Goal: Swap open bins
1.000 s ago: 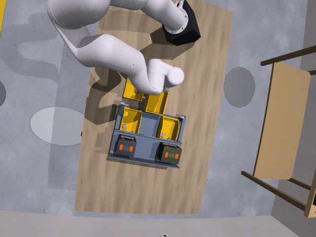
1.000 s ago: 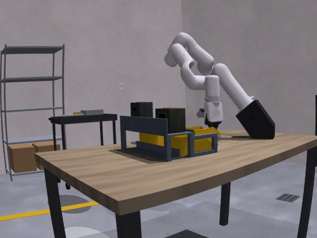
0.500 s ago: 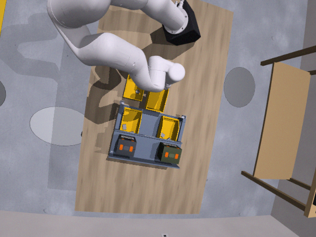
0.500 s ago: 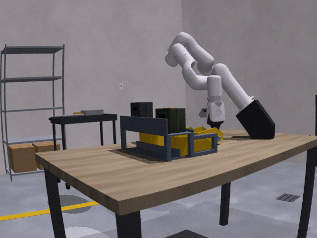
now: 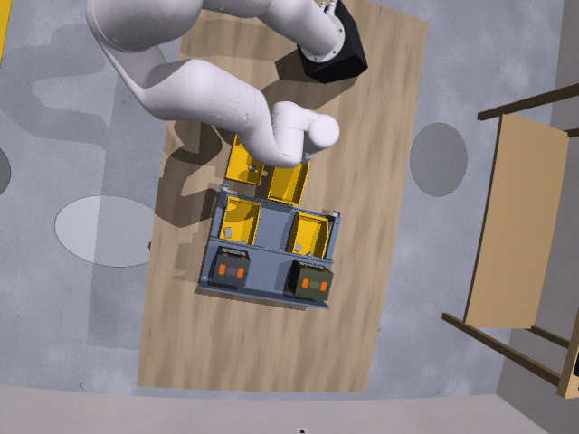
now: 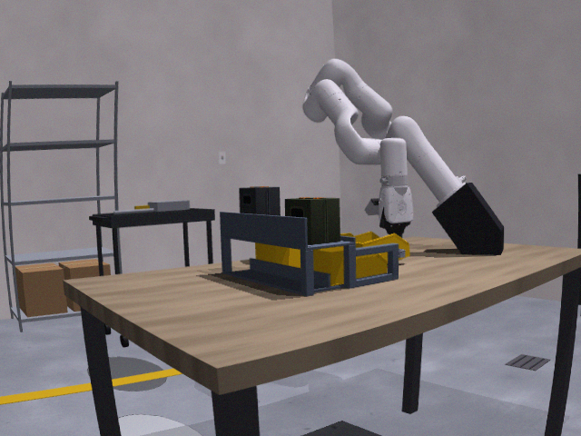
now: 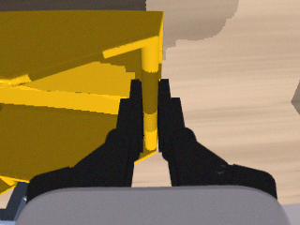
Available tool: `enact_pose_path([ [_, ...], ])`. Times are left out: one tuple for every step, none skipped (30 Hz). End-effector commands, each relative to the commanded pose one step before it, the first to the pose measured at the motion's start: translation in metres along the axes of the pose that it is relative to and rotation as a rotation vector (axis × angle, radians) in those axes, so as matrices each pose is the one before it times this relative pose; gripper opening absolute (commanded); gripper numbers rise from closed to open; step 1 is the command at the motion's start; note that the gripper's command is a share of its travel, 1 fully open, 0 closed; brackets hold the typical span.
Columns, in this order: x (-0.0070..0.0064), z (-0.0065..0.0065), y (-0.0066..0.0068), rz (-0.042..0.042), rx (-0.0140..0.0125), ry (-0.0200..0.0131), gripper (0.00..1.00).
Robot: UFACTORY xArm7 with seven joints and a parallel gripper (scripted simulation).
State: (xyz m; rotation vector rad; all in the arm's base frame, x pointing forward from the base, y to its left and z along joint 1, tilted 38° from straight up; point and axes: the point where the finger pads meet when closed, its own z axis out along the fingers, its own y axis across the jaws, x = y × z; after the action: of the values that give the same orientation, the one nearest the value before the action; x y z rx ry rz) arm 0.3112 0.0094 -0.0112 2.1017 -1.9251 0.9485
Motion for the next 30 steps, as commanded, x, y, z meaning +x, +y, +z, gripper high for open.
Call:
enact_pose_path([
  [-0.00057, -0.00058, -0.00062, -0.00082, 0.00207, -0.00108, 0.0],
  [0.0, 0.00001, 0.0, 0.0, 0.0, 0.0, 0.0],
  [0.0, 0.0, 0.0, 0.0, 0.0, 0.0, 0.0],
  [0.0, 0.0, 0.0, 0.0, 0.0, 0.0, 0.0],
  [0.0, 0.00004, 0.0, 0.0, 0.0, 0.0, 0.0],
  [0.0, 0.00009, 0.0, 0.0, 0.00001, 0.0, 0.0],
  [0.0, 0.00017, -0.00001, 0.0, 0.00002, 0.00001, 0.0],
  [0.0, 0.00026, -0.00001, 0.00001, 0.00003, 0.00001, 0.0],
  [0.0, 0.00036, -0.00001, 0.00001, 0.00003, 0.00001, 0.0],
  [0.0, 0.00047, -0.00001, 0.00001, 0.00003, 0.00001, 0.0],
  [0.0, 0.00058, -0.00001, 0.0, 0.00001, 0.00001, 0.0],
  [0.0, 0.00069, 0.0, 0.0, -0.00001, 0.0, 0.0],
  [0.0, 0.0008, 0.00002, -0.00001, -0.00004, -0.00002, 0.0],
  [0.0, 0.0009, 0.00003, -0.00001, -0.00006, -0.00002, 0.0],
  [0.00001, 0.00099, -0.00003, 0.00002, 0.00008, 0.00003, 0.0],
  [0.0, 0.00107, -0.00001, 0.00001, 0.00003, 0.00001, 0.0],
  [0.0, 0.00114, 0.00002, -0.00001, -0.00004, -0.00001, 0.0],
  [0.0, 0.00119, 0.00002, -0.00001, -0.00005, -0.00002, 0.0],
  [0.00001, 0.00123, -0.00003, 0.00002, 0.00008, 0.00003, 0.0],
  [0.0, 0.0, 0.0, 0.0, 0.0, 0.0, 0.0],
  [0.0, 0.0, 0.0, 0.0, 0.0, 0.0, 0.0],
  [0.0, 0.00124, 0.0, 0.0, 0.0, 0.0, 0.0],
  [-0.00001, 0.00124, 0.00003, -0.00002, -0.00008, -0.00003, 0.0],
  [0.0, 0.00122, -0.00002, 0.00001, 0.00005, 0.00002, 0.0],
  [0.0, 0.00118, -0.00001, 0.00001, 0.00003, 0.00001, 0.0],
  [0.0, 0.00111, 0.00001, -0.00001, -0.00003, -0.00001, 0.0],
  [-0.00001, 0.00103, 0.00003, -0.00001, -0.00008, -0.00003, 0.0],
  [0.0, 0.00094, -0.00003, 0.00001, 0.00007, 0.00003, 0.0],
  [0.0, 0.00083, -0.00001, 0.00001, 0.00003, 0.00001, 0.0],
  [0.0, 0.0007, 0.0, 0.0, 0.0, 0.0, 0.0],
])
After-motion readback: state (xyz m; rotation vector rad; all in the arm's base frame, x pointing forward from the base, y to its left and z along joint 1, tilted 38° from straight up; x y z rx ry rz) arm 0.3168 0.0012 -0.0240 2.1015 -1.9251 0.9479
